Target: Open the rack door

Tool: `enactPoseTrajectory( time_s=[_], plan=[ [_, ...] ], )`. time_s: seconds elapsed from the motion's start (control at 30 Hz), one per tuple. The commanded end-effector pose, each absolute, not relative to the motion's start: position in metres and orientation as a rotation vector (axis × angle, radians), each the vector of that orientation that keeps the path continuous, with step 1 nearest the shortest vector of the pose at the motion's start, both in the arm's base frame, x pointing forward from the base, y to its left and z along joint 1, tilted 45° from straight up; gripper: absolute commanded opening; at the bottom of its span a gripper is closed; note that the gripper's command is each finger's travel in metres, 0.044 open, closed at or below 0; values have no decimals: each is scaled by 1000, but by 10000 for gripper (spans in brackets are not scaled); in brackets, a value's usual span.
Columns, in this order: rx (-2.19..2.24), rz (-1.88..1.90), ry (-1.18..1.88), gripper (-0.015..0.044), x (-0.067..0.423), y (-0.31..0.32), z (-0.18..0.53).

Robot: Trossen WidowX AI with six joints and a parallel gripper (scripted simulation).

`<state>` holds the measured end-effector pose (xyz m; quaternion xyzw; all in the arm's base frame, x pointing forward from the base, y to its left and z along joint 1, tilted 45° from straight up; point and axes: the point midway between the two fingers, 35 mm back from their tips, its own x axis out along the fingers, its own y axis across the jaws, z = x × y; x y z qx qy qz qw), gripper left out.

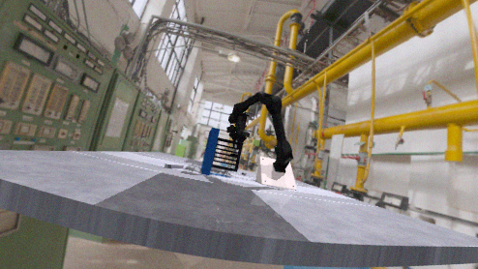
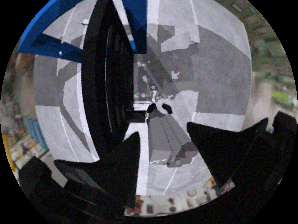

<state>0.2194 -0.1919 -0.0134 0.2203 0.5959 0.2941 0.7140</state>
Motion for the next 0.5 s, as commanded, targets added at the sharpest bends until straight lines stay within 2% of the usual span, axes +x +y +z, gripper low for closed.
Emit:
enactPoseTrajectory(
  time_s=[0.0, 0.47],
  plan=[
    [484, 652, 1318, 280, 220, -196, -10],
    [484, 651, 1319, 280, 218, -209, 2]
  ],
)
